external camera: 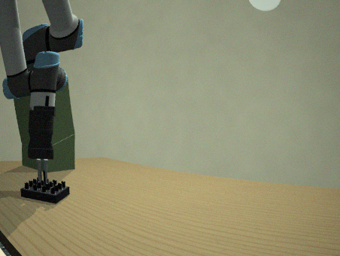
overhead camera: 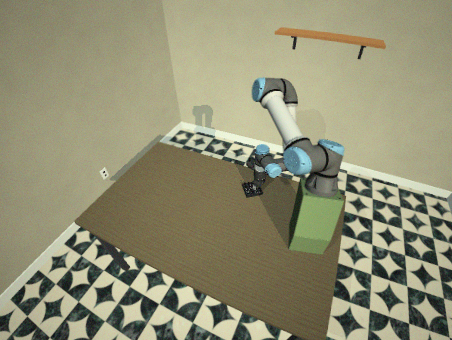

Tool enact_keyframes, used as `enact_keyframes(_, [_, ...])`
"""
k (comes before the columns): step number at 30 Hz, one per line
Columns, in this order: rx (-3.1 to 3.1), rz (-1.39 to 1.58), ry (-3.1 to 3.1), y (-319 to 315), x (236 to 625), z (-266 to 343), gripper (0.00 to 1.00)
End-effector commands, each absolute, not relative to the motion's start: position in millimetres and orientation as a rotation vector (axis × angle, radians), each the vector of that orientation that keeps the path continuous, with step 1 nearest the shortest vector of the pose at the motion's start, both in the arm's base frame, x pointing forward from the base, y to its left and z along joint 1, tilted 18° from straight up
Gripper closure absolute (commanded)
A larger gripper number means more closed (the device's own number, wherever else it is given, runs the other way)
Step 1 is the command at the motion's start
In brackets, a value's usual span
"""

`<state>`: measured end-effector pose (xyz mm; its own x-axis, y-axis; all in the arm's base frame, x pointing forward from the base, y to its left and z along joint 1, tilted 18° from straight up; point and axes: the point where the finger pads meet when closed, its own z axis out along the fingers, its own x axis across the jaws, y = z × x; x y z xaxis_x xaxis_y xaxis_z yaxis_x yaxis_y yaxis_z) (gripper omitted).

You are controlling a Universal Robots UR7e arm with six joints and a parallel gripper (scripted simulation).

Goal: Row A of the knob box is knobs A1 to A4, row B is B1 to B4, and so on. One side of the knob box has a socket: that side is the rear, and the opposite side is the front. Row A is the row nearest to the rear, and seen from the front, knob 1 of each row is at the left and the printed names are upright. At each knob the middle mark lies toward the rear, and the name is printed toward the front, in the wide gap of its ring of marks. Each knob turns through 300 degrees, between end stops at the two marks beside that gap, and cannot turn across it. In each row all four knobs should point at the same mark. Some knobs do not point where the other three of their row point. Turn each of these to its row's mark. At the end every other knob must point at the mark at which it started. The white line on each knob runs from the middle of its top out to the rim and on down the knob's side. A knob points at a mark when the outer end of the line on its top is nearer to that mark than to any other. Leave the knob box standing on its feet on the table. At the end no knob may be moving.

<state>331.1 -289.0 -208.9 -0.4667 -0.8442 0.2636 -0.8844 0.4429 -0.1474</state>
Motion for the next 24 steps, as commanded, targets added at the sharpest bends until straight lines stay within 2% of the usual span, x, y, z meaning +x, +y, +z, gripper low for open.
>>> enact_keyframes(1, [1.645, 0.39, -2.456, -290.6, 330.9, -207.7, 0.7])
enact_keyframes(24, [2.077, 0.334, -2.041, -292.4, 332.1, -207.4, 0.7])
